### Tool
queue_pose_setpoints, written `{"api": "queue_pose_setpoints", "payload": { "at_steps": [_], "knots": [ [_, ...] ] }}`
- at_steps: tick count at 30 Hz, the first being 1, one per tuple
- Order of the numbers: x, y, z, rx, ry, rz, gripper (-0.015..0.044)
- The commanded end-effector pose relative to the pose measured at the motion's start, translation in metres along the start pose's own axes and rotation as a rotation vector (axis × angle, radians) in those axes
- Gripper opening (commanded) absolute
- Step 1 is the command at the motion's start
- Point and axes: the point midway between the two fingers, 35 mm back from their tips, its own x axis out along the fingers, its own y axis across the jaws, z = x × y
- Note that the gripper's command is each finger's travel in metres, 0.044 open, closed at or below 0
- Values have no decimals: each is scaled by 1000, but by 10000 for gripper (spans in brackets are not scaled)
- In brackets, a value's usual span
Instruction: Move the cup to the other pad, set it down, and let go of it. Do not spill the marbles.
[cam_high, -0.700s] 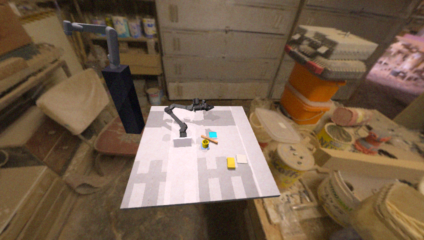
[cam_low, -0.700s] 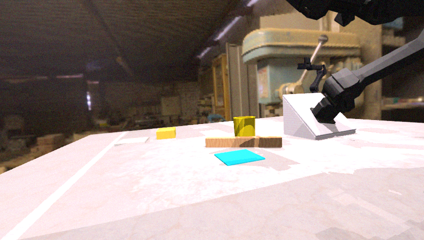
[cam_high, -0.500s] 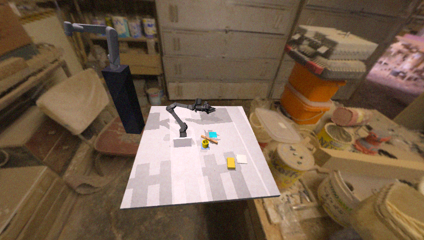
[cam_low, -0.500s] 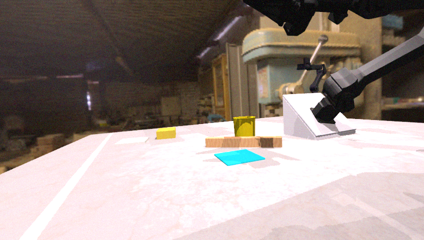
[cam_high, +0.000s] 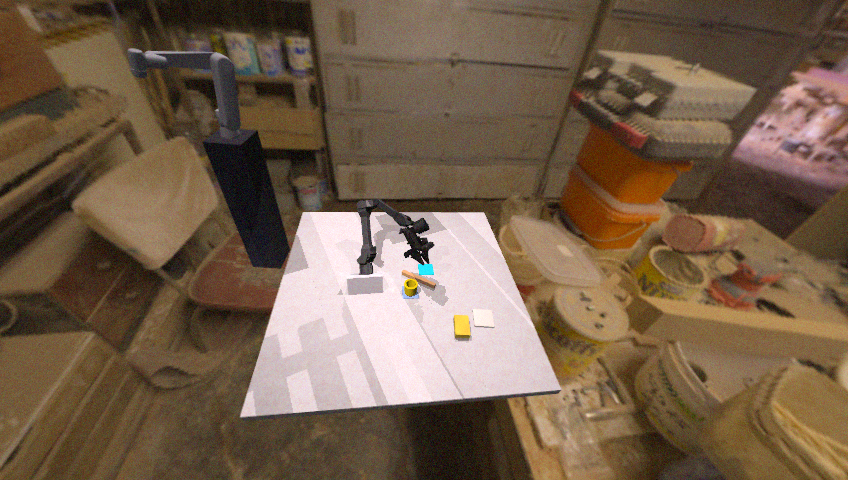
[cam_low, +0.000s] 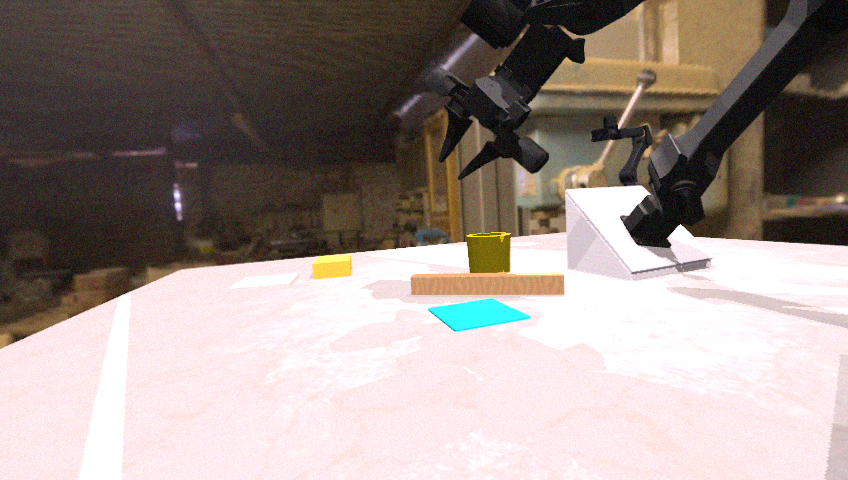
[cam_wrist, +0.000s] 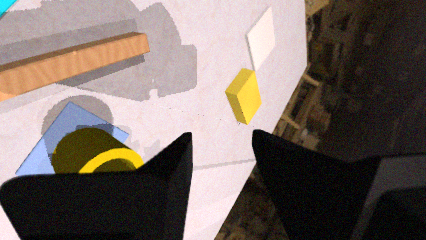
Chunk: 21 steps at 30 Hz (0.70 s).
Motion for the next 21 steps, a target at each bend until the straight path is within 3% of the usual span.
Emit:
{"api": "queue_pose_setpoints", "payload": {
  "at_steps": [1, 7, 21],
  "knots": [
    [27, 45, -55, -130, 7, 462, 167],
    [28, 75, -81, -182, -176, 767, 167],
    [30, 76, -86, -184, -184, 774, 167]
  ]
}}
